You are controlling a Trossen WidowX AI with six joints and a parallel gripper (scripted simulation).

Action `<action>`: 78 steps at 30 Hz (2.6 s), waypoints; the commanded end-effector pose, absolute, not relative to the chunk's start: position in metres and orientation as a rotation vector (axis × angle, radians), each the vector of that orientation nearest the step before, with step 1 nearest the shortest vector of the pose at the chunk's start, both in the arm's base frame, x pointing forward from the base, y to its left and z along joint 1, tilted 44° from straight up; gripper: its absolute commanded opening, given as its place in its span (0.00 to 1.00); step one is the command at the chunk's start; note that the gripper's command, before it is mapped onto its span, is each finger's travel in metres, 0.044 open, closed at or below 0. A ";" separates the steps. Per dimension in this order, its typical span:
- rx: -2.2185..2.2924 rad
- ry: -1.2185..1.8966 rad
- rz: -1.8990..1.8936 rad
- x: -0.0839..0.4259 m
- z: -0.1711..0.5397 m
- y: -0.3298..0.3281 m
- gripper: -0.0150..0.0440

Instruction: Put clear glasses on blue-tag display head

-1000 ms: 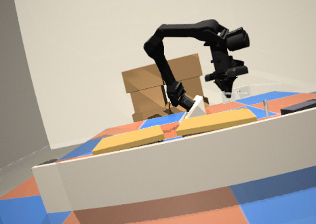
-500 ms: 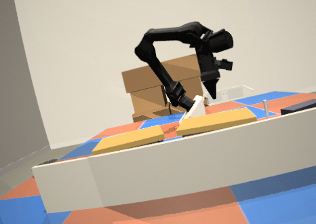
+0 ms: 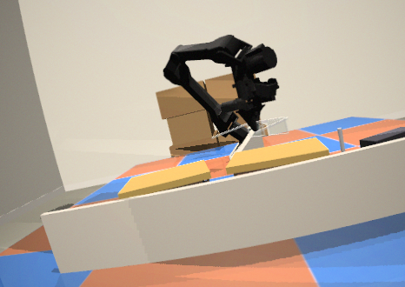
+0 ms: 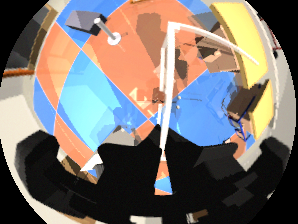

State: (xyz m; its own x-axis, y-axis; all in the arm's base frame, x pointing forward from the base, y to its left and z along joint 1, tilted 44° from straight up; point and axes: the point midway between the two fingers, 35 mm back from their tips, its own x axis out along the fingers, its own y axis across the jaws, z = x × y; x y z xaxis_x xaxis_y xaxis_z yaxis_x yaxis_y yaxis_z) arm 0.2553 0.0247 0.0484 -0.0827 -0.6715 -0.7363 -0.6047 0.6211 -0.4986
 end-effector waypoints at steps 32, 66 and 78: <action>-0.765 1.662 -0.402 0.240 0.052 -0.011 0.25; -0.764 1.661 -0.400 0.239 0.029 -0.032 0.25; -0.765 1.660 -0.401 0.238 0.021 -0.039 0.25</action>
State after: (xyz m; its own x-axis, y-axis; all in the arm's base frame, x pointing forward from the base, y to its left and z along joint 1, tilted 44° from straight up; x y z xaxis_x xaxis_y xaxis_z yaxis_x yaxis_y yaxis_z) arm 0.2385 -0.0364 0.0236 -0.0808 -0.6715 -0.7366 -0.2594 0.7277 -0.6349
